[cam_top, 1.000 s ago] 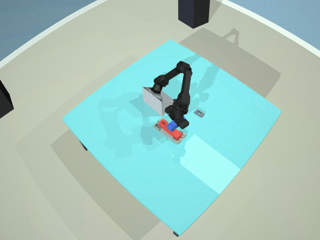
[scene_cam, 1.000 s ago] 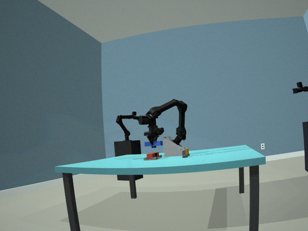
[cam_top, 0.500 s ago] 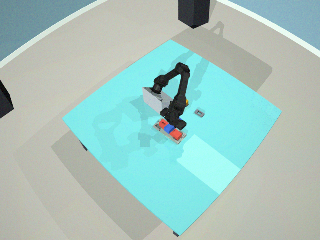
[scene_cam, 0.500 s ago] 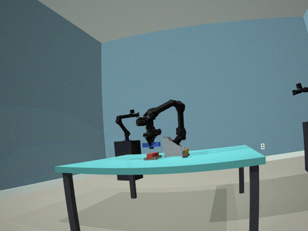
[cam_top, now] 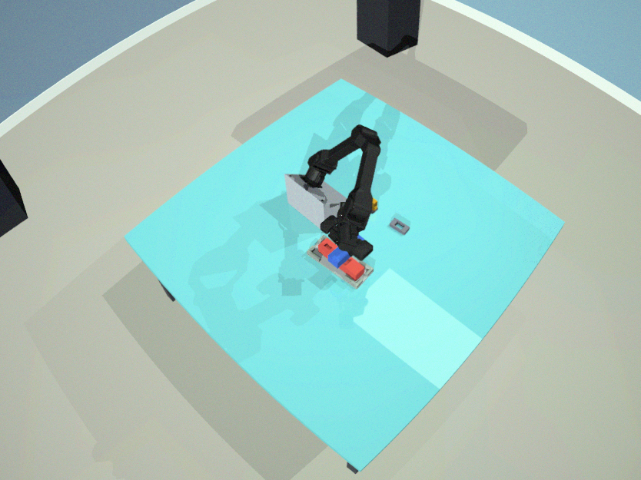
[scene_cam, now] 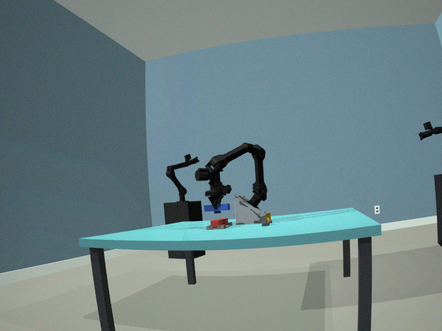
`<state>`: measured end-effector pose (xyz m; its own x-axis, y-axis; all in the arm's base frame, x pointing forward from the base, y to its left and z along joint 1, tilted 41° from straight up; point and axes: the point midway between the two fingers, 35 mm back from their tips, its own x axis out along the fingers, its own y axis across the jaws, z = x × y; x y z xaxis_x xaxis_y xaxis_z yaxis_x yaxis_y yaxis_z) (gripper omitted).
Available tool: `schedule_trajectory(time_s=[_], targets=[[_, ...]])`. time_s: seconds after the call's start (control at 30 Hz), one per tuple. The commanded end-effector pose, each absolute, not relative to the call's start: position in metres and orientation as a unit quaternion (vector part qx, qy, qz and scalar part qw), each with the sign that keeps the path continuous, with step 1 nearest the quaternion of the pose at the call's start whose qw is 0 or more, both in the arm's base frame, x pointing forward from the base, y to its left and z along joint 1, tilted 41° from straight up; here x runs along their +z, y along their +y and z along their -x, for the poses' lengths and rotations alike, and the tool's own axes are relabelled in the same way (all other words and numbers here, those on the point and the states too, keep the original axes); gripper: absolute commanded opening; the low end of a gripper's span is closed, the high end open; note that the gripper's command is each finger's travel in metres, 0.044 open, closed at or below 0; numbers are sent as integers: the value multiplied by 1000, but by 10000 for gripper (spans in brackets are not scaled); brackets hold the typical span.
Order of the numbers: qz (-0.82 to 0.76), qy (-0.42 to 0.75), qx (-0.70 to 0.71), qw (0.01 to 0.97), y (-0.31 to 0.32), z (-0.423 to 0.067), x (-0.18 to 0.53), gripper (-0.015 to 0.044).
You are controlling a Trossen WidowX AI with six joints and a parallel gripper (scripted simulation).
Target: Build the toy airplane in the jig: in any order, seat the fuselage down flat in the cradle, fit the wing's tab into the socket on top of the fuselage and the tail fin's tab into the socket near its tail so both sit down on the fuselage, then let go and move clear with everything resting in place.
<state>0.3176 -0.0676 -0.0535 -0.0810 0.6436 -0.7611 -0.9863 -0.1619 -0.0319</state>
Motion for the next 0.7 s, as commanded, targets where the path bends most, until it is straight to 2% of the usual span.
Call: schedule_trajectory(time_s=[0.0, 0.67], targets=[[330, 261, 689, 590, -66, -317, -57, 195], [330, 261, 689, 591, -45, -314, -81, 195]])
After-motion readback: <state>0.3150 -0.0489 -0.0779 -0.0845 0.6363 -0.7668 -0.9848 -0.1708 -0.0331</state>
